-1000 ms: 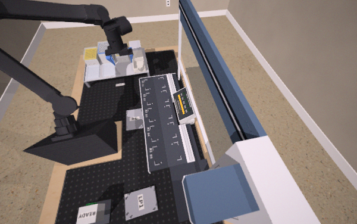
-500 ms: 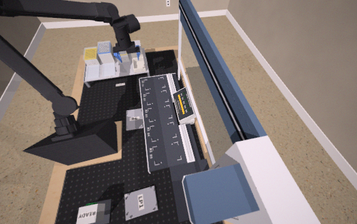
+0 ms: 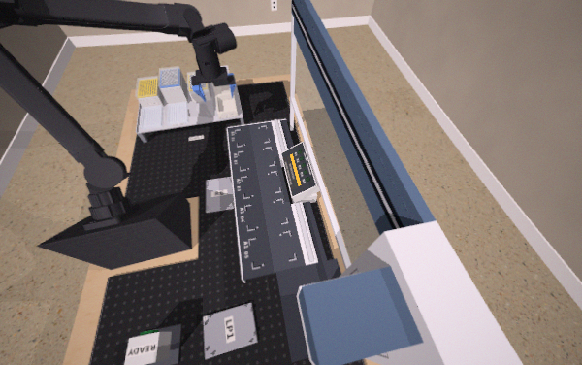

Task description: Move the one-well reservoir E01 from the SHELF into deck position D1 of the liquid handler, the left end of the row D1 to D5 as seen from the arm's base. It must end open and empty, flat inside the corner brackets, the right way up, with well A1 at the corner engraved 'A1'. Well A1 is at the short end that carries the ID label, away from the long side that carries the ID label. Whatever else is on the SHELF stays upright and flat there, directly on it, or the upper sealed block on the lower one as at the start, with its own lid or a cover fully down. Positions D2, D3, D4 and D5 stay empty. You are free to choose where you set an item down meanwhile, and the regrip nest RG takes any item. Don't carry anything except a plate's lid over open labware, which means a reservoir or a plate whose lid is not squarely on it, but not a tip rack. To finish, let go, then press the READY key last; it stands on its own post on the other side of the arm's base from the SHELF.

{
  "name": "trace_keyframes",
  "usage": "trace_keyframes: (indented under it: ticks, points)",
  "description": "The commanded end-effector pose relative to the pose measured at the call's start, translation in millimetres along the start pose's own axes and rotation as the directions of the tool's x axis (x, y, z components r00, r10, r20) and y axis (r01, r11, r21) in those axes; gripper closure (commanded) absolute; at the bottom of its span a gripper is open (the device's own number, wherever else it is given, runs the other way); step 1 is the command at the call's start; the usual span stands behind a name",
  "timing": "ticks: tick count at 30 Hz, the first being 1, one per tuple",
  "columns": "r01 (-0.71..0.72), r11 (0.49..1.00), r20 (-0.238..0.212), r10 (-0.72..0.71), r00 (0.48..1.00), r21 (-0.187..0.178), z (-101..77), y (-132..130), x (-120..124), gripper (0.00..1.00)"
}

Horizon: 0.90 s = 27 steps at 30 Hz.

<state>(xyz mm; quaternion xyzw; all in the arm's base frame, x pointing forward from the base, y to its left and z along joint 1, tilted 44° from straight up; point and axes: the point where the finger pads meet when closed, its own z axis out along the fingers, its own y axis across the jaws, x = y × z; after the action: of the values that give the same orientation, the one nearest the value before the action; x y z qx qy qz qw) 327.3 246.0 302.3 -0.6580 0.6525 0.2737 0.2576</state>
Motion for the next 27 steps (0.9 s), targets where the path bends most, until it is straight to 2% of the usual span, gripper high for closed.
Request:
trace_keyframes:
  ticks: [1,2,3,7,20,22,27]
  points:
    - [0.017,0.999,0.013,-0.017,1.000,0.036,-15.3,-10.7,-4.9,0.00]
    - [0.018,0.999,0.013,-0.018,1.000,0.037,-15.6,-10.4,-5.2,0.00]
    - [0.022,1.000,0.013,-0.022,1.000,0.020,-10.4,-8.2,-21.9,0.00]
    - [0.019,1.000,0.011,-0.019,1.000,0.018,-10.4,-7.6,-31.3,0.00]
    - [0.019,1.000,0.015,-0.019,1.000,0.018,-11.2,-8.2,-97.2,0.00]
    - [0.019,1.000,0.015,-0.019,1.000,0.018,-11.2,-8.2,-97.2,0.00]
    - [0.019,1.000,0.017,-0.019,1.000,0.018,-11.6,-8.5,-122.4,0.00]
